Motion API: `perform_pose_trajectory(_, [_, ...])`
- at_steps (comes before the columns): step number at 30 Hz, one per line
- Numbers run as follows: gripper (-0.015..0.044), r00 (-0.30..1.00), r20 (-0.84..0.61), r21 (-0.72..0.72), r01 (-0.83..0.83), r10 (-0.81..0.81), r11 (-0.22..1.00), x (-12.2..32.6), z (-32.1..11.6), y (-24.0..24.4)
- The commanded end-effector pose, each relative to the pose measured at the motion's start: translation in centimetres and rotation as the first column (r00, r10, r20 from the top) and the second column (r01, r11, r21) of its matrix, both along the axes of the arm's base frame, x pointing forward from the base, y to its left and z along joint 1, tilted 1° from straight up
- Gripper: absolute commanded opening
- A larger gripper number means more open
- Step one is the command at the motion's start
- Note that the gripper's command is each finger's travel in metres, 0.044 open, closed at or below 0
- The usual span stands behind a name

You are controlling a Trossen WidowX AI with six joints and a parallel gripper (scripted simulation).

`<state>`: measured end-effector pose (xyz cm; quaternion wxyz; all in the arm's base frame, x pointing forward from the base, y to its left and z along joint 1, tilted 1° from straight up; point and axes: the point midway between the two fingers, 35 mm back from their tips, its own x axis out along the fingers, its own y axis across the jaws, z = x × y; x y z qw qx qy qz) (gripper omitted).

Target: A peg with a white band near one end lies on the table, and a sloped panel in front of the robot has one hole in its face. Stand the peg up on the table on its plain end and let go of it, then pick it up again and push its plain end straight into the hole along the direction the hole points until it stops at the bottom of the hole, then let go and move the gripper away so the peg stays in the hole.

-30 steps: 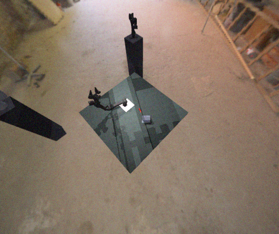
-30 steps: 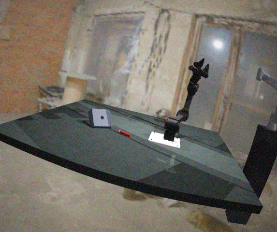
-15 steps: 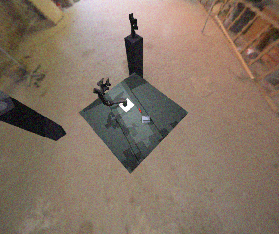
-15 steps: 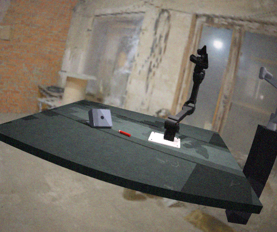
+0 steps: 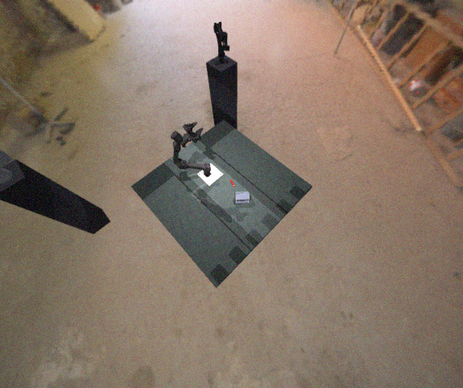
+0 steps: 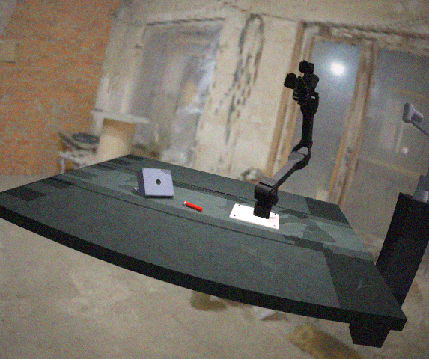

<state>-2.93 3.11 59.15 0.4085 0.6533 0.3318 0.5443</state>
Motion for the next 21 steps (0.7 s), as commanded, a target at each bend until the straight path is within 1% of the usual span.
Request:
perform_pose_trajectory(1, [0.0440,0.997,-0.010,-0.094,0.071,-0.072,0.993,2.3,-1.0,3.2])
perform_pose_trajectory(6, [0.0440,0.985,-0.008,-0.225,0.166,-0.173,0.960,5.8,-2.9,7.1])
perform_pose_trajectory(11, [0.0440,0.963,0.005,-0.347,0.255,-0.270,0.903,9.6,-5.1,10.3])
perform_pose_trajectory(15, [0.0440,0.942,0.022,-0.446,0.309,-0.334,0.840,12.7,-7.2,12.3])
perform_pose_trajectory(21, [0.0440,0.917,0.055,-0.603,0.345,-0.394,0.719,17.1,-11.3,14.8])
